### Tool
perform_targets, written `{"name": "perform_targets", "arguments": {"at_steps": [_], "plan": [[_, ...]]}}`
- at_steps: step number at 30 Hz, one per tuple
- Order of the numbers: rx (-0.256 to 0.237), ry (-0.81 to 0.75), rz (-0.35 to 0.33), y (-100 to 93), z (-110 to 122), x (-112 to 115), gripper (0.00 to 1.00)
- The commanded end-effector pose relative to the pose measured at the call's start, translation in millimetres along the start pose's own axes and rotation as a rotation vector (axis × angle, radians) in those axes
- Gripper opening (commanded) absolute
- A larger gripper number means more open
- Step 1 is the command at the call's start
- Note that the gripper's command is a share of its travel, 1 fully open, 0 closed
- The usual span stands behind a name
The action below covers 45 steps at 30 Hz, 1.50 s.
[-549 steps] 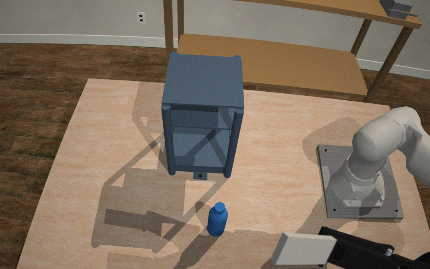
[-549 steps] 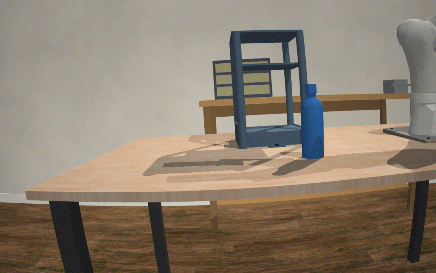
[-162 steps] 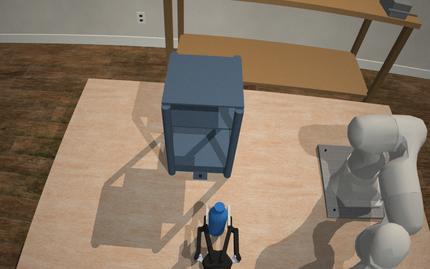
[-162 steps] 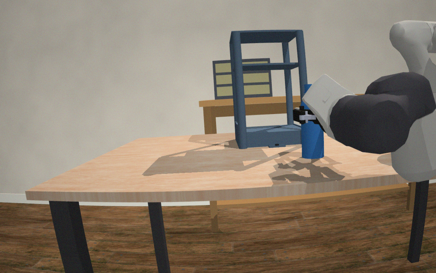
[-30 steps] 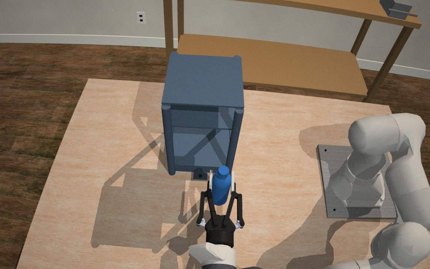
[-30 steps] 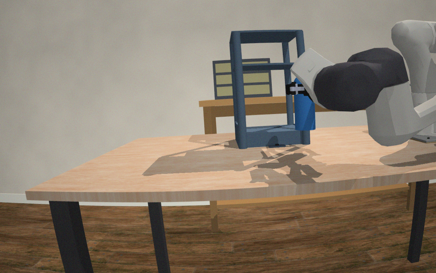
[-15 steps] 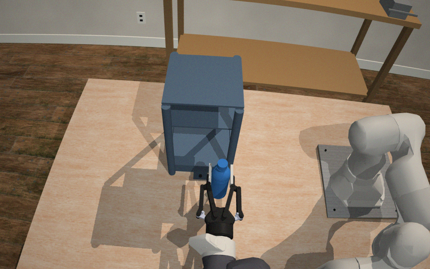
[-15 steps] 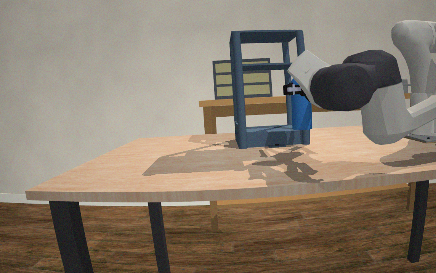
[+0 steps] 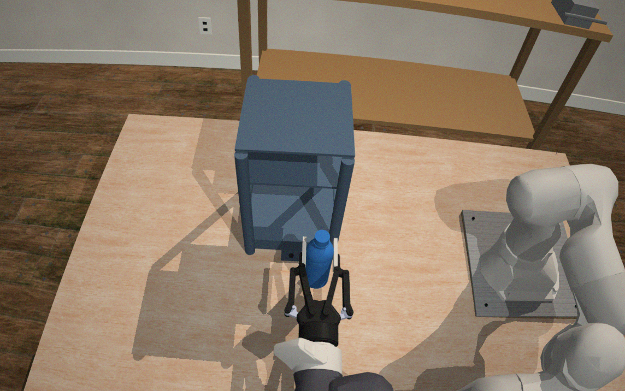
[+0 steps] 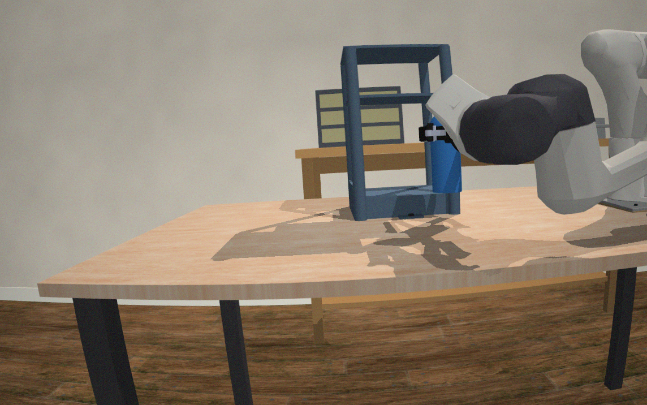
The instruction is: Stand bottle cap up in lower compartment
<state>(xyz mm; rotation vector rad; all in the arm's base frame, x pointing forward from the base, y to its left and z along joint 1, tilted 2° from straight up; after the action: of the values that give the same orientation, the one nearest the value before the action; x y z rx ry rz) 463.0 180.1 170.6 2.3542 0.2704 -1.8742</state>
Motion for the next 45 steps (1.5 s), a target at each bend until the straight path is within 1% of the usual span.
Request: {"name": "perform_targets", "arguments": {"at_steps": [1,10,12,20,26,45], "plan": [[0.0,-0.004,-0.002,0.0,-2.9,0.0,0.0],[0.0,-0.004,-0.002,0.0,-22.8,4.0,0.0],[0.0,-0.004,-0.002,0.0,-22.8,4.0,0.0],[0.0,-0.004,-0.002,0.0,-45.7,8.5,0.0],[0.0,-0.004,-0.002,0.0,-56.9,10.8,0.0],[0.0,-0.005,-0.002,0.7,-60.5,11.5,0.0]]}}
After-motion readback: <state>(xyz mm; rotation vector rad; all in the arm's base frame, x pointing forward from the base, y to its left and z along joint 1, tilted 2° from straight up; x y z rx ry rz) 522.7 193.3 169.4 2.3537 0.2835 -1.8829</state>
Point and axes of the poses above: the point where the finger pads meet when closed, its own y axis out along the fingers, its own z axis across the jaws, x = y × z, the point moved 2 cm from there along -y, back along the fingers, and after that the axes turned 11 degrees about y, right-handed, at the moved point
